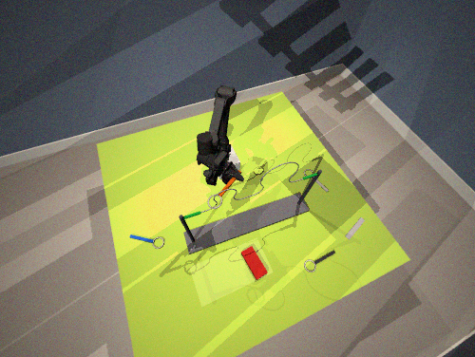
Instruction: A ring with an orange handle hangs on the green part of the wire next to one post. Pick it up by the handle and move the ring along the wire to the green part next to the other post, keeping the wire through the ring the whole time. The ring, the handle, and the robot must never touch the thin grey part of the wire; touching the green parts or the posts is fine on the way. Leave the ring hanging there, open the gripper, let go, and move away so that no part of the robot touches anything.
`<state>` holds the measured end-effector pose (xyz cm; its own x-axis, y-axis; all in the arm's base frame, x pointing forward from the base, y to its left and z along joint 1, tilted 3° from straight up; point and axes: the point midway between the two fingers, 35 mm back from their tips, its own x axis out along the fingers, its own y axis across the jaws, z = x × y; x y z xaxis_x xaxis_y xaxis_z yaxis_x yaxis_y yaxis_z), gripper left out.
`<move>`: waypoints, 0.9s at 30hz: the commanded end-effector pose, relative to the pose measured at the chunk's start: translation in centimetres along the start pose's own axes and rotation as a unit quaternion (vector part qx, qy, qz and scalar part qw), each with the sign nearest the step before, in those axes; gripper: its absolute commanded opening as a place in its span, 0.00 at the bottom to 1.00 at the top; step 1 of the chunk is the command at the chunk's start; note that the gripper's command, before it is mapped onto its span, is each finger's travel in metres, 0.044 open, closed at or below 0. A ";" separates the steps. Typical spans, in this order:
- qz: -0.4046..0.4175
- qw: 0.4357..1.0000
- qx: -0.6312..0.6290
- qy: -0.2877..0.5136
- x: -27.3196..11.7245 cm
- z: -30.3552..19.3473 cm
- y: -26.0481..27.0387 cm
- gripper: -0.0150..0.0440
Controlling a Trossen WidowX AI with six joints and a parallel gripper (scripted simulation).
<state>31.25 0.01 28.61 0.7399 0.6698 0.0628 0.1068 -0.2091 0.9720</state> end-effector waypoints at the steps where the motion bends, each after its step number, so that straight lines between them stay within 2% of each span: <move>1: -0.004 1.000 -0.009 0.003 0.0 -0.1 0.5 0.00; 27: -0.085 0.991 -0.101 -0.004 -0.1 0.1 -0.3 0.00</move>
<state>31.17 0.01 28.10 0.7253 0.6832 -0.0849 0.1064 0.0106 0.9943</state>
